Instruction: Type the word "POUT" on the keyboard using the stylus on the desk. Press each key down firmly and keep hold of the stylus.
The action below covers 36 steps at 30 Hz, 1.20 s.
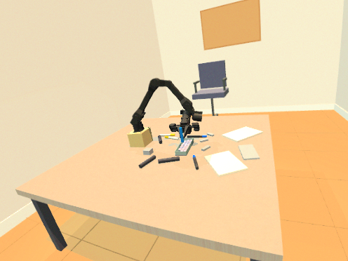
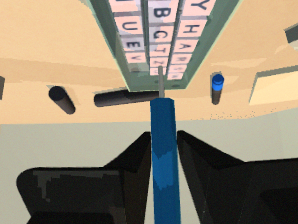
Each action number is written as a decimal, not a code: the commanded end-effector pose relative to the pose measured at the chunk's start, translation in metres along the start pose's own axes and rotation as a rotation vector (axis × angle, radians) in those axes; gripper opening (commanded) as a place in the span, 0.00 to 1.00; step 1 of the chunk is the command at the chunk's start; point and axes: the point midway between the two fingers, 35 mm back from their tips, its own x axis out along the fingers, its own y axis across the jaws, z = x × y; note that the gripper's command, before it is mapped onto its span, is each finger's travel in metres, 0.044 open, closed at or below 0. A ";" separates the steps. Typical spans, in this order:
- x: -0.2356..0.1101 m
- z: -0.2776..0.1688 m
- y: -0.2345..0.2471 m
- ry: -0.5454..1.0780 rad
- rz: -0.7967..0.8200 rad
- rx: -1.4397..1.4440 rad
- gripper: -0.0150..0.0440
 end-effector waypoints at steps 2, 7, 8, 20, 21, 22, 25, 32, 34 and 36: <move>0.002 0.003 0.000 0.004 -0.001 -0.004 0.39; 0.004 0.006 0.000 0.004 -0.001 -0.004 0.39; 0.004 0.006 0.000 0.004 -0.001 -0.004 0.39; 0.007 0.012 0.000 0.004 -0.001 -0.004 0.39; 0.008 0.012 0.000 0.004 -0.001 -0.004 0.39; 0.008 0.012 0.000 0.004 -0.001 -0.004 0.39; 0.008 0.013 0.000 0.004 -0.001 -0.004 0.39; 0.009 0.014 0.000 0.004 -0.001 -0.004 0.39; 0.009 0.014 0.000 0.004 -0.001 -0.004 0.39; 0.009 0.014 0.000 0.004 -0.001 -0.004 0.39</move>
